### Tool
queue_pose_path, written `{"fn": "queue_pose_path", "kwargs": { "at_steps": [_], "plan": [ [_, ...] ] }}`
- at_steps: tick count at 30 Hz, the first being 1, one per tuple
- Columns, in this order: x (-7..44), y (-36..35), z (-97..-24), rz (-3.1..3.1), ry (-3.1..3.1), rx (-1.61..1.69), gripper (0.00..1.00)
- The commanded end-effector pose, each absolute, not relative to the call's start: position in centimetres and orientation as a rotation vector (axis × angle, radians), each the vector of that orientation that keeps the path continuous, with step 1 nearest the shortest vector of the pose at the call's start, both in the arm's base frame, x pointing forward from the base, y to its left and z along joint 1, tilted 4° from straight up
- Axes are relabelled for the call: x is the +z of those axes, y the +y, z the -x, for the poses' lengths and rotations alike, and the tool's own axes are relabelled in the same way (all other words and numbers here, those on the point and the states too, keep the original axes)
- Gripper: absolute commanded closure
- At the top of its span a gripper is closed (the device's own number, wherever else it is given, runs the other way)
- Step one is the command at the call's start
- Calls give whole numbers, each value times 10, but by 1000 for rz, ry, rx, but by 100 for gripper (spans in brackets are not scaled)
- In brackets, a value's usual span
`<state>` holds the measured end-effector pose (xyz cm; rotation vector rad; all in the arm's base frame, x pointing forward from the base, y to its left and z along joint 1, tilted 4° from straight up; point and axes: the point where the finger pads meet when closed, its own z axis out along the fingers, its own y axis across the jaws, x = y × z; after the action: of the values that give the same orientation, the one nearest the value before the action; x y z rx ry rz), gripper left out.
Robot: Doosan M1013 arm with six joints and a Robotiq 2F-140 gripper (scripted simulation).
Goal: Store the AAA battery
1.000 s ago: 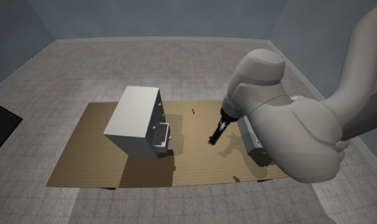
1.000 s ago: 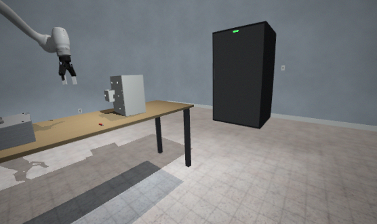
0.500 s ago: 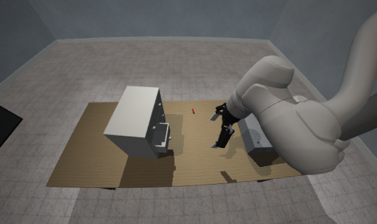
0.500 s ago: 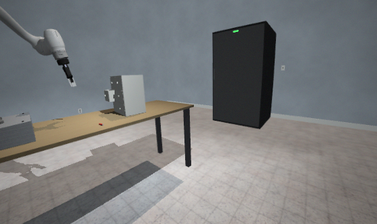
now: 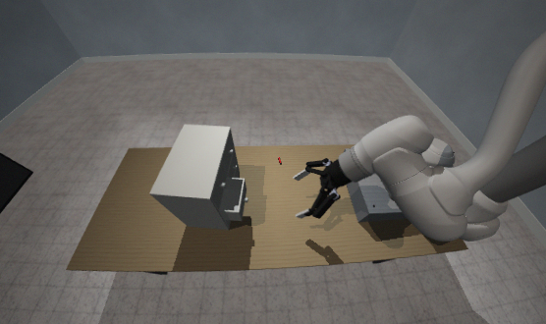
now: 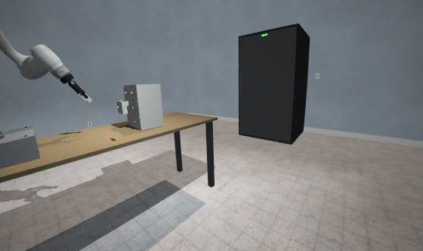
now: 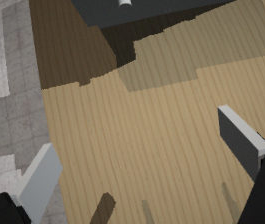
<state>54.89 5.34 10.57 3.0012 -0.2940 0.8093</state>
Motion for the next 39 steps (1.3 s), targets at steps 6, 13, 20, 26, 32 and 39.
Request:
{"fn": "queue_pose_path", "kwargs": {
  "at_steps": [6,13,20,26,32,39],
  "plan": [
    [92,46,-561,-2856,-316,1033,0],
    [86,44,-566,-2810,-309,1136,0],
    [75,42,-576,-2726,-298,1304,0],
    [66,41,-584,-2748,-276,1326,0],
    [57,39,-591,-2768,-259,1332,0],
    [53,38,-595,-2780,-250,1326,0]
  ]
}}
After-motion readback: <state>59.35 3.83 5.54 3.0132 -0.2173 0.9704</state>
